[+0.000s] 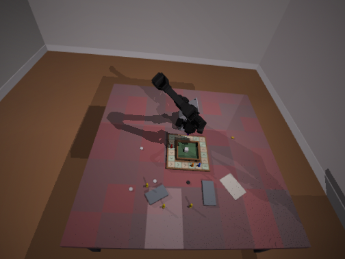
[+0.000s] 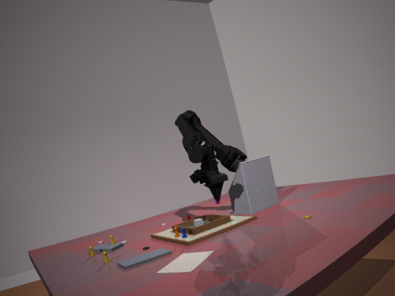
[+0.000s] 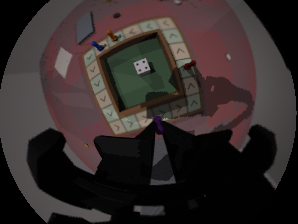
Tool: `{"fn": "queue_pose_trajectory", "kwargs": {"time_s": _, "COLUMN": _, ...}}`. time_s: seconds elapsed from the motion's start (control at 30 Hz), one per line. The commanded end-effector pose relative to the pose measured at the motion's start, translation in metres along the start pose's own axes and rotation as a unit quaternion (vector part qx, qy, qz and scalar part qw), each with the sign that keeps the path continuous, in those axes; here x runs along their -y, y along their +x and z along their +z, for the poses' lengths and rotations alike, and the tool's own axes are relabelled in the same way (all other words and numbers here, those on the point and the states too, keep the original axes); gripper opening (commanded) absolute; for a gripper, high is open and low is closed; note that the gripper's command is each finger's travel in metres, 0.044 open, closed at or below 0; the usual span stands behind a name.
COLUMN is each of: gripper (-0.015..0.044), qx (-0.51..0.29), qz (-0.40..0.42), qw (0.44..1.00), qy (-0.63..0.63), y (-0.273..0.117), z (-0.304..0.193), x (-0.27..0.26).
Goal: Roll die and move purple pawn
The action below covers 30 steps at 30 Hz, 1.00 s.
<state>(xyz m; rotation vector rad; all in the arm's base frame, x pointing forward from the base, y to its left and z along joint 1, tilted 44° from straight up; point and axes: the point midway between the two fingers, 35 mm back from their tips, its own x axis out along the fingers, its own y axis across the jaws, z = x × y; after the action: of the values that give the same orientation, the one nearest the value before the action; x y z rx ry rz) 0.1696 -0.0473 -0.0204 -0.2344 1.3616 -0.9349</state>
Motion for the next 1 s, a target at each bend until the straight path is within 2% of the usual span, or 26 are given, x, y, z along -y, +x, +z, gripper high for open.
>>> {"fn": "queue_pose_trajectory", "kwargs": {"time_s": 0.0, "gripper": 0.0000, "qx": 0.000, "qz": -0.007, "qw": 1.000, "qy": 0.000, "y": 0.010, "z": -0.007, "x": 0.017}}
{"fn": "queue_pose_trajectory", "kwargs": {"time_s": 0.23, "gripper": 0.0000, "qx": 0.000, "qz": -0.007, "qw": 1.000, "qy": 0.000, "y": 0.018, "z": -0.008, "x": 0.019}}
{"fn": "queue_pose_trajectory", "kwargs": {"time_s": 0.53, "gripper": 0.0000, "qx": 0.000, "qz": -0.008, "qw": 1.000, "qy": 0.000, "y": 0.046, "z": -0.009, "x": 0.020}}
{"fn": "queue_pose_trajectory", "kwargs": {"time_s": 0.97, "gripper": 0.0000, "qx": 0.000, "qz": -0.008, "qw": 1.000, "qy": 0.000, "y": 0.059, "z": -0.009, "x": 0.021}}
